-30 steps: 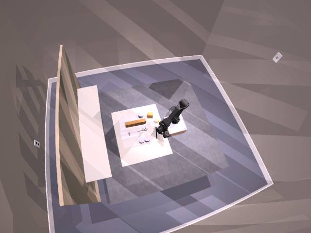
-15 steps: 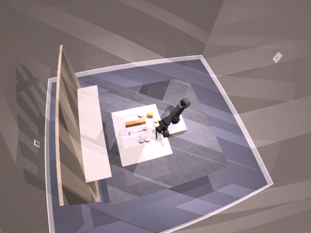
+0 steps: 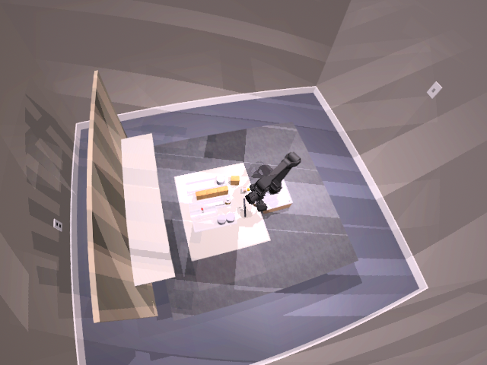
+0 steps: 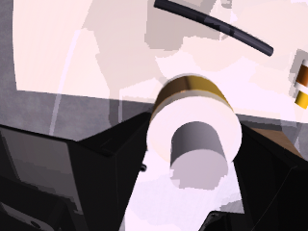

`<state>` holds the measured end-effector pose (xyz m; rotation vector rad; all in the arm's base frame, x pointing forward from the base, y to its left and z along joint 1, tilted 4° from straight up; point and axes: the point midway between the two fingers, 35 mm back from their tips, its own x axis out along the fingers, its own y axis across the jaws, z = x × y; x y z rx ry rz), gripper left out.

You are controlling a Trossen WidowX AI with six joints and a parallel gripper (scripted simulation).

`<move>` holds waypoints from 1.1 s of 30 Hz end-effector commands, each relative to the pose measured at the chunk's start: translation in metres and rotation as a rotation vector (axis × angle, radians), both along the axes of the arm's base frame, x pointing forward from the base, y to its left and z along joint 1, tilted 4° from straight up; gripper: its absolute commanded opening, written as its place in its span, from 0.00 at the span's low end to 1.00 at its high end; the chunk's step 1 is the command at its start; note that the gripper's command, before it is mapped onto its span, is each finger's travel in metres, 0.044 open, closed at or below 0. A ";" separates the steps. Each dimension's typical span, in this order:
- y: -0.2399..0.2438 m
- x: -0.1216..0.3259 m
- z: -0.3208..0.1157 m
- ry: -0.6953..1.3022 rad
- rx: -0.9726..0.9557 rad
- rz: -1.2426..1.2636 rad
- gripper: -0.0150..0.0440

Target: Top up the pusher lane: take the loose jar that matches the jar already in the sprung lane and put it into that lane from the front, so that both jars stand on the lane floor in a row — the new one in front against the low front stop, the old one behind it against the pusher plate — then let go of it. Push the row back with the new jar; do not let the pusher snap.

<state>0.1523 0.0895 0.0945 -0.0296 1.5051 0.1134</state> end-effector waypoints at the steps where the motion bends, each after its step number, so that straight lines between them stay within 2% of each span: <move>1: -0.001 0.000 0.005 0.000 0.000 -0.002 0.25; 15: -0.023 0.057 -0.005 -0.027 -0.017 -0.032 0.25; 33: -0.075 0.120 -0.035 -0.012 -0.012 -0.016 0.25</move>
